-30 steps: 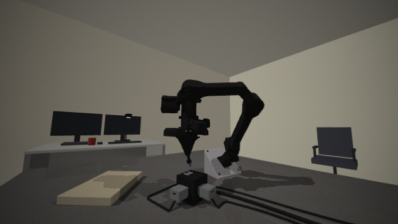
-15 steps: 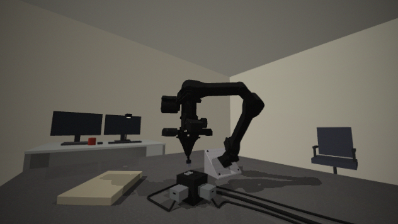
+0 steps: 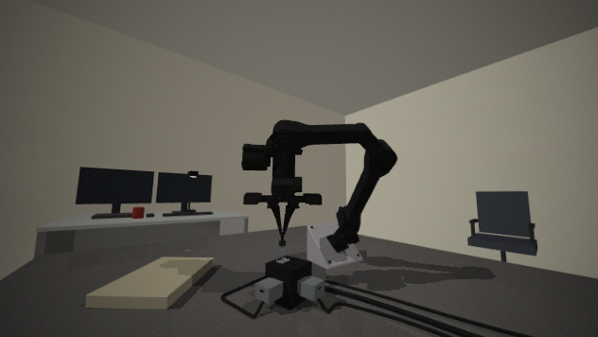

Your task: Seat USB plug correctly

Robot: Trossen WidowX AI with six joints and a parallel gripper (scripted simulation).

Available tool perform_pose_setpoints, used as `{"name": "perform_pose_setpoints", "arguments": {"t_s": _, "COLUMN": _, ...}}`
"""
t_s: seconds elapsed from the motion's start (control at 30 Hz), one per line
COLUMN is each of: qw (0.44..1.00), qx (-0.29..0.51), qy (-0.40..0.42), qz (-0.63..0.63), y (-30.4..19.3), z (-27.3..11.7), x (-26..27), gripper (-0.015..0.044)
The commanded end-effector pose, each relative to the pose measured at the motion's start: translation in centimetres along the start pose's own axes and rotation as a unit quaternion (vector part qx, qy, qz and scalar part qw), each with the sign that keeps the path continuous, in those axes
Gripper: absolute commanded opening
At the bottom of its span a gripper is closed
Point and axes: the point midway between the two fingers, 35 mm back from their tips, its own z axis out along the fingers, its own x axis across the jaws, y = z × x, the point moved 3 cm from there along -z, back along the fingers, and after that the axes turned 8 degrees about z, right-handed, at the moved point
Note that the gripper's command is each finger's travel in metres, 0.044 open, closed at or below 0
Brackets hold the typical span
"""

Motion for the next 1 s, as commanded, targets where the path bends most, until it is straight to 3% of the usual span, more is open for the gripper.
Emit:
{"name": "perform_pose_setpoints", "arguments": {"t_s": 0.0, "qw": 0.998, "qx": 0.000, "qy": 0.000, "qz": 0.057, "y": -0.02, "z": 0.02, "x": -0.01, "gripper": 0.0000}}
{"name": "perform_pose_setpoints", "arguments": {"t_s": 0.47, "qw": 0.971, "qx": 0.000, "qy": 0.000, "qz": 0.238, "y": -0.02, "z": 0.02, "x": -0.01, "gripper": 0.0000}}
{"name": "perform_pose_setpoints", "arguments": {"t_s": 0.97, "qw": 0.906, "qx": 0.000, "qy": -0.001, "qz": 0.423, "y": -0.02, "z": 0.02, "x": -0.01, "gripper": 0.0000}}
